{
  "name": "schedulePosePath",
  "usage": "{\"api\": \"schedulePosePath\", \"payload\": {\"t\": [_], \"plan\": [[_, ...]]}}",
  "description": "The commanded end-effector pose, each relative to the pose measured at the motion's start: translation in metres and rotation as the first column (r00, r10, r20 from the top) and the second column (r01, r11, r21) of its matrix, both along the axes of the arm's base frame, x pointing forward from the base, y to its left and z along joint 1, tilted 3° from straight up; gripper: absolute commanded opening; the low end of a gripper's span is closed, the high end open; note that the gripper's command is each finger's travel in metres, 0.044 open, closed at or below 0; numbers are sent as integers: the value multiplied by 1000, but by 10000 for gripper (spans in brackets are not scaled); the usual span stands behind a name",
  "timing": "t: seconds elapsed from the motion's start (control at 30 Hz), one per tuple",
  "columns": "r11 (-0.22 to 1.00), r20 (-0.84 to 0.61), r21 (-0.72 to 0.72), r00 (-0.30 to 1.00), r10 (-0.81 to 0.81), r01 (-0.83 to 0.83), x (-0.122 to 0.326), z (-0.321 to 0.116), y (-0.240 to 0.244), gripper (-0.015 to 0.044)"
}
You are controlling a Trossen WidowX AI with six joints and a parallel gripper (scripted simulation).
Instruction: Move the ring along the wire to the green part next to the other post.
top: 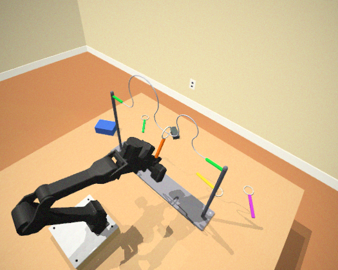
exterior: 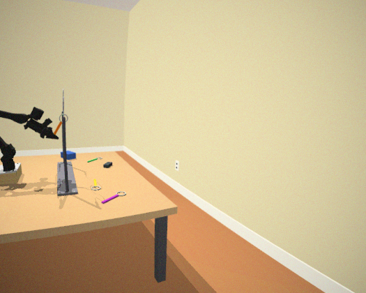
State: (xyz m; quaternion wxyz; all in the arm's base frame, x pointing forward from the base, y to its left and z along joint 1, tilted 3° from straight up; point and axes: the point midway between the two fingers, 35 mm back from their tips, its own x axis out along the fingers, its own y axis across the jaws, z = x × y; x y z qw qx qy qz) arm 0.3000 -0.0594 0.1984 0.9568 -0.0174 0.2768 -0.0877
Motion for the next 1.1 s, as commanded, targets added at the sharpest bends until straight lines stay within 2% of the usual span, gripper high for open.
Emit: {"api": "schedulePosePath", "payload": {"t": [0.0,0.6,1.07], "plan": [[1000,7,20,1000,-5,5,0,2,7,-150],[992,14,124,1000,-10,9,2,3,36,-150],[937,25,350,999,-24,14,5,11,75,-150]]}}
